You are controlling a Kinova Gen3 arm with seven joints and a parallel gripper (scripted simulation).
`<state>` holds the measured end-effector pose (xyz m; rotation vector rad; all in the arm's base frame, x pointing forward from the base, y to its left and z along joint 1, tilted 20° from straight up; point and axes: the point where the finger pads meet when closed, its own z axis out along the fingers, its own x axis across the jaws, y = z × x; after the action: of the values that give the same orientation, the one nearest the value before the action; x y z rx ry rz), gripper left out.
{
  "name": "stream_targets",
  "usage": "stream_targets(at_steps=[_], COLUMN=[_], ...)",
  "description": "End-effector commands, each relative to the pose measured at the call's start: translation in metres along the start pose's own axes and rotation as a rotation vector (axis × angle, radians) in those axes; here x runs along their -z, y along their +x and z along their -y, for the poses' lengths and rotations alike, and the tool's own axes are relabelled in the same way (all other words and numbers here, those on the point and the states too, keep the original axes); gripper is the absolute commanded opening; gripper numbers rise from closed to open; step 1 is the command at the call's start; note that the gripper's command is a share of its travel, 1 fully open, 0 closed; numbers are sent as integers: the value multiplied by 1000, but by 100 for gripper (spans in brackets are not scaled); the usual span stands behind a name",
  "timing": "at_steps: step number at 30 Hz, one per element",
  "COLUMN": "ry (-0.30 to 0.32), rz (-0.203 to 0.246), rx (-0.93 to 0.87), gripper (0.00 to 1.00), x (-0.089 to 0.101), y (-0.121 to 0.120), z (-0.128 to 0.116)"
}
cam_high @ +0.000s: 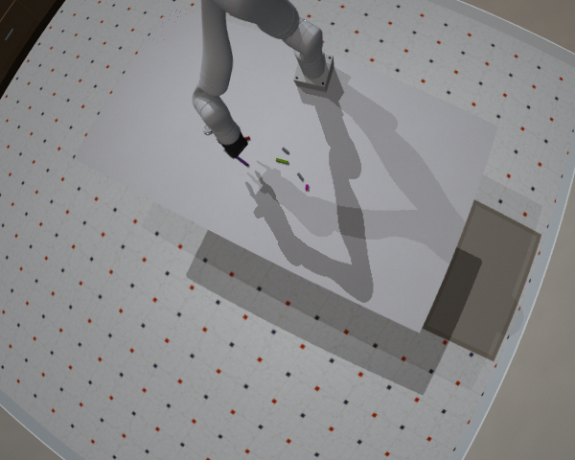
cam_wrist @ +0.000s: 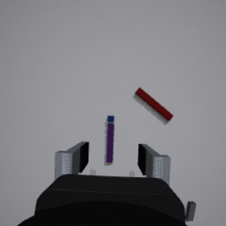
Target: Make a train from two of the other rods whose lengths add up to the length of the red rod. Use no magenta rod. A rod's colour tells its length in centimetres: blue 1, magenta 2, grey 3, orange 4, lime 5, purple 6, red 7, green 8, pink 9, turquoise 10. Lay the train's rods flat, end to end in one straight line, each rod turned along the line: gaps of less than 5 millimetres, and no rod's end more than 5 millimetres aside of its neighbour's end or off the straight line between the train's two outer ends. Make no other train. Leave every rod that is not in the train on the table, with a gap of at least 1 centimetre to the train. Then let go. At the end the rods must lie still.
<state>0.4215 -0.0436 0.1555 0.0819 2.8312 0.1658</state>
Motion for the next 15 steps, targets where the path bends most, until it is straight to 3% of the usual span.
stream_targets(at_steps=[1, 4, 15], ry=[-1, -1, -1], rz=[17, 17, 17], rx=[2, 2, 2], gripper=[100, 100, 100], x=[15, 20, 74], y=[-5, -5, -4], z=[-1, -1, -1])
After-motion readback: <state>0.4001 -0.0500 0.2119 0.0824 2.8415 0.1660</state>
